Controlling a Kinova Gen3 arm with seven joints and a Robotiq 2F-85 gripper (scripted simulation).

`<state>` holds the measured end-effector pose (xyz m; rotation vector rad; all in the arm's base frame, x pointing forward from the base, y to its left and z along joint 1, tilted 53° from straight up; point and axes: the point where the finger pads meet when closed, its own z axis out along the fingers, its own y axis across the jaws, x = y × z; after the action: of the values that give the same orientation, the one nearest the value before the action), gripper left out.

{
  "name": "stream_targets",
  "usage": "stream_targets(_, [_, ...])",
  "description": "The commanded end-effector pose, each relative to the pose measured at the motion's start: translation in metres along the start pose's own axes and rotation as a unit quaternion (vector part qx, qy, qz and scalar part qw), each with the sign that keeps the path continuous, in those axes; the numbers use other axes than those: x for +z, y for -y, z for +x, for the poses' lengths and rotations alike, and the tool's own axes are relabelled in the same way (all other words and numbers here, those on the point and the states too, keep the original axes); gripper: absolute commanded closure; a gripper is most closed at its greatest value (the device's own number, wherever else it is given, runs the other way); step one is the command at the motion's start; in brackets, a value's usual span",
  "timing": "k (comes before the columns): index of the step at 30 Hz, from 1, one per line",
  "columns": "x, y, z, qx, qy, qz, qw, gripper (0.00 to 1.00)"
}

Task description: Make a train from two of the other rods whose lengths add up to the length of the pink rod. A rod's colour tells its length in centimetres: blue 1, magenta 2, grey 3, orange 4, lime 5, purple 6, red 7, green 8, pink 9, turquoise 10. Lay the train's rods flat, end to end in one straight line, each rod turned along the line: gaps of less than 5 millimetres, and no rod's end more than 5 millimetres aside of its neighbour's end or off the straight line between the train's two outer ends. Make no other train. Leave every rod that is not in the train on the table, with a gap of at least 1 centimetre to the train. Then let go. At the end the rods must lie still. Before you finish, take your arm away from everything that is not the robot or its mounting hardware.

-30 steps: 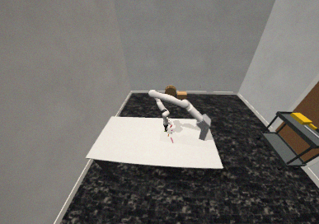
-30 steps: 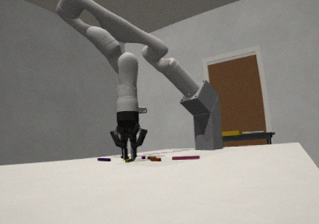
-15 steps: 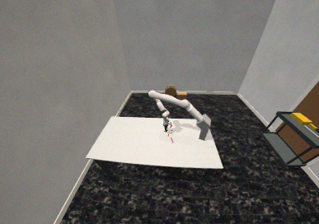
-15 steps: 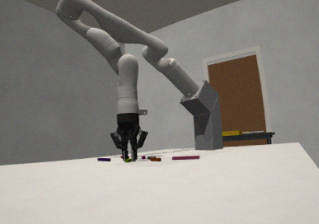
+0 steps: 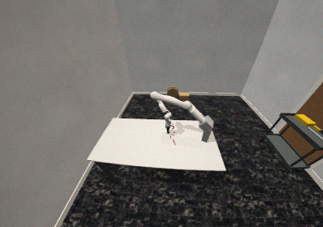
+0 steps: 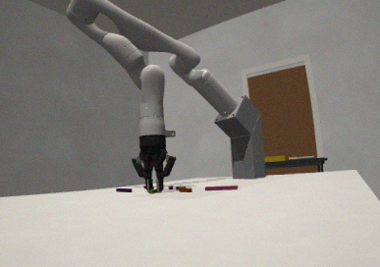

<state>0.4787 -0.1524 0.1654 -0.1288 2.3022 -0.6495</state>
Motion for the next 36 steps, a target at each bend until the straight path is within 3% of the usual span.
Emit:
stream_targets(1, [-0.0004, 0.0000, -0.0004, 0.000, 0.000, 0.000, 1.000, 0.76])
stream_targets(16, [-0.0004, 0.0000, -0.0004, 0.000, 0.000, 0.000, 1.000, 0.76])
stream_targets(17, [-0.0004, 0.0000, -0.0004, 0.000, 0.000, 0.000, 1.000, 0.95])
stream_targets(36, [-0.0004, 0.0000, -0.0004, 0.000, 0.000, 0.000, 1.000, 0.95])
